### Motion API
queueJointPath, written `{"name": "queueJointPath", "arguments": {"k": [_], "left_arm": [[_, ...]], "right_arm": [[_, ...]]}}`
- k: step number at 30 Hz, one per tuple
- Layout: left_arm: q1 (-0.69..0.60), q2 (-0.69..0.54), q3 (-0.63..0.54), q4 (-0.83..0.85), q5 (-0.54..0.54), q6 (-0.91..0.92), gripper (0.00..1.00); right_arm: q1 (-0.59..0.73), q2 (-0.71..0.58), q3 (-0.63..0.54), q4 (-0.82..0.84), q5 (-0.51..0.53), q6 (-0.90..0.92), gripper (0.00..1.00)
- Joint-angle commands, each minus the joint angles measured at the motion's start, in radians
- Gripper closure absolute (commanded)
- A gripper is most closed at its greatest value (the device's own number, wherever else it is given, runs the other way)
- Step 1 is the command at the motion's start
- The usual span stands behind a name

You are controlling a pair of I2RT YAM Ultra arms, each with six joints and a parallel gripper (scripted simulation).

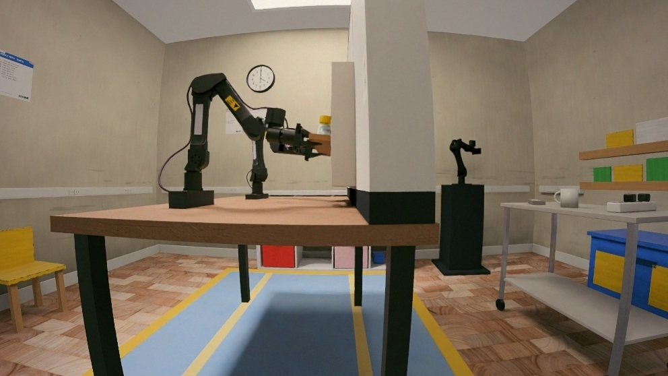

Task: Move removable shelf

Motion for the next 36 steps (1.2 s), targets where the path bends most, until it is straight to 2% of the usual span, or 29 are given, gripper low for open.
{"name": "queueJointPath", "arguments": {"k": [1, 36], "left_arm": [[-0.015, -0.047, -0.004, 0.092, -0.028, 0.065, 1.00], [-0.034, -0.058, -0.042, 0.119, -0.047, 0.065, 1.00]], "right_arm": [[0.009, -0.067, -0.002, 0.085, 0.020, -0.031, 1.00], [0.018, -0.084, -0.046, 0.113, 0.029, -0.032, 1.00]]}}
